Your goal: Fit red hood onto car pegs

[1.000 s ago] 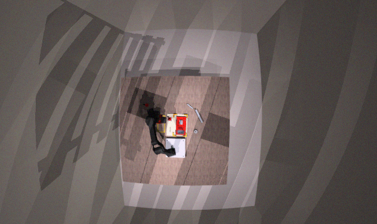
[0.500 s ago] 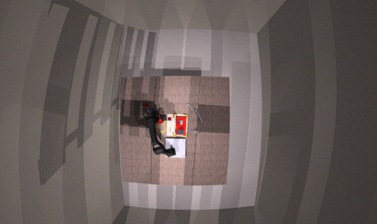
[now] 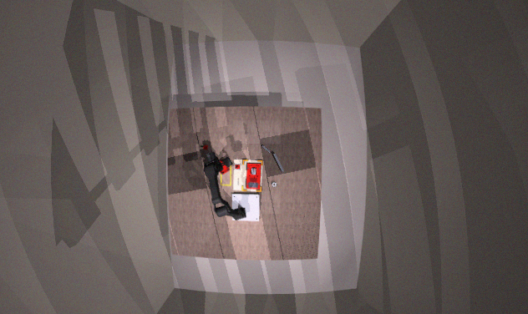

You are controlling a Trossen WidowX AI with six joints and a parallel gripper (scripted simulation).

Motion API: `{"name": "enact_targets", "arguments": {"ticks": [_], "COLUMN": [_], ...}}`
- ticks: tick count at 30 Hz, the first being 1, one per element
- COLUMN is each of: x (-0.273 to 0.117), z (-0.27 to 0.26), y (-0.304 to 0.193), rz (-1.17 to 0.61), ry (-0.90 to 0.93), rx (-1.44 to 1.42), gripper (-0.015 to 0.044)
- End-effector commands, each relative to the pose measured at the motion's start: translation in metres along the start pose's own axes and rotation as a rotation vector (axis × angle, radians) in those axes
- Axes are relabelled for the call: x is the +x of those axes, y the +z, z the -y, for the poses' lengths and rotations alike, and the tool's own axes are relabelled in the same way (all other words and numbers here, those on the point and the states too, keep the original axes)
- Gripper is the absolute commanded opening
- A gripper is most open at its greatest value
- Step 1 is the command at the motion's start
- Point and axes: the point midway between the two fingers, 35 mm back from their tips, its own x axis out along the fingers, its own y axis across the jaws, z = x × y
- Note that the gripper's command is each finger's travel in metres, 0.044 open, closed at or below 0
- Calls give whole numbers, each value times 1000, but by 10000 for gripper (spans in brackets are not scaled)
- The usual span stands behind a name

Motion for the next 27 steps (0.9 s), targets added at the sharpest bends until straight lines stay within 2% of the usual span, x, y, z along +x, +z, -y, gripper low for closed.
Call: {"name": "enact_targets", "arguments": {"ticks": [1,27], "x": [0,-1], "z": [0,0], "y": [0,-2], "rz": [3,3], "ry": [-2,-4], "rx": [-78,-649], "gripper": [0,0]}}
